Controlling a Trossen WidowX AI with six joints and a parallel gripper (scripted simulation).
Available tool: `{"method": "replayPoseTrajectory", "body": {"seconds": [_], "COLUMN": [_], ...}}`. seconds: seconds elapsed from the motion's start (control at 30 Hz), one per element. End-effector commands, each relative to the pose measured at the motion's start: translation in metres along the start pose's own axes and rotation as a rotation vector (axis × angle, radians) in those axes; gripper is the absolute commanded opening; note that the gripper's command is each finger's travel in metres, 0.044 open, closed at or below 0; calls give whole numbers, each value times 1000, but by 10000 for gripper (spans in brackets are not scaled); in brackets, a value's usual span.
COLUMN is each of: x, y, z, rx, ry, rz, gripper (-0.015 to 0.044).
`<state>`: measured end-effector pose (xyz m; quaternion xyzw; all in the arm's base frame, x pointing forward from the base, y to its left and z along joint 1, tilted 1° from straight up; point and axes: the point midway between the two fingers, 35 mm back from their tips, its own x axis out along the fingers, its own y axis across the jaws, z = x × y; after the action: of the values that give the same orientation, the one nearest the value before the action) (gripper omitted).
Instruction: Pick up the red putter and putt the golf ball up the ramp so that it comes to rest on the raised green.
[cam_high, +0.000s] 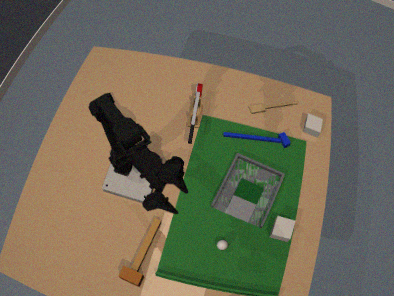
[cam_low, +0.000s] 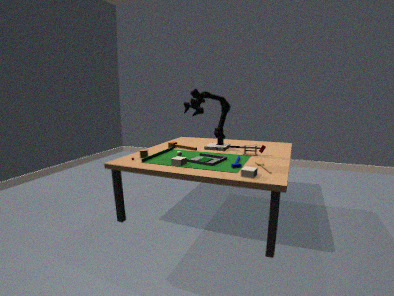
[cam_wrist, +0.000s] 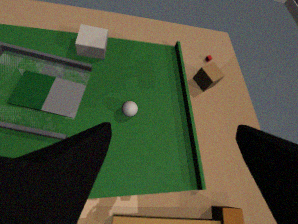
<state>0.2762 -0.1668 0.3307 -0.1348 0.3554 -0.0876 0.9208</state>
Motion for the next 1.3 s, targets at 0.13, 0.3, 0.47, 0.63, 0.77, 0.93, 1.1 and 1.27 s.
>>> {"method": "replayPoseTrajectory", "body": {"seconds": [0.13,0.3,0.47,0.63,0.77,0.93,1.1,1.27], "x": [28,53,59,47,27,5,5,15], "y": [55,142,231,313,370,408,415,419], "z": [5,2,-18,-54,-93,-133,-130,-140], "rx": [-147,-377,-644,-930,-1171,-1390,-1389,-1389], "ry": [22,50,76,98,111,122,121,121], "rz": [166,395,620,830,986,1112,1112,1112], "gripper": [440,440,440,440,440,440,440,440]}}
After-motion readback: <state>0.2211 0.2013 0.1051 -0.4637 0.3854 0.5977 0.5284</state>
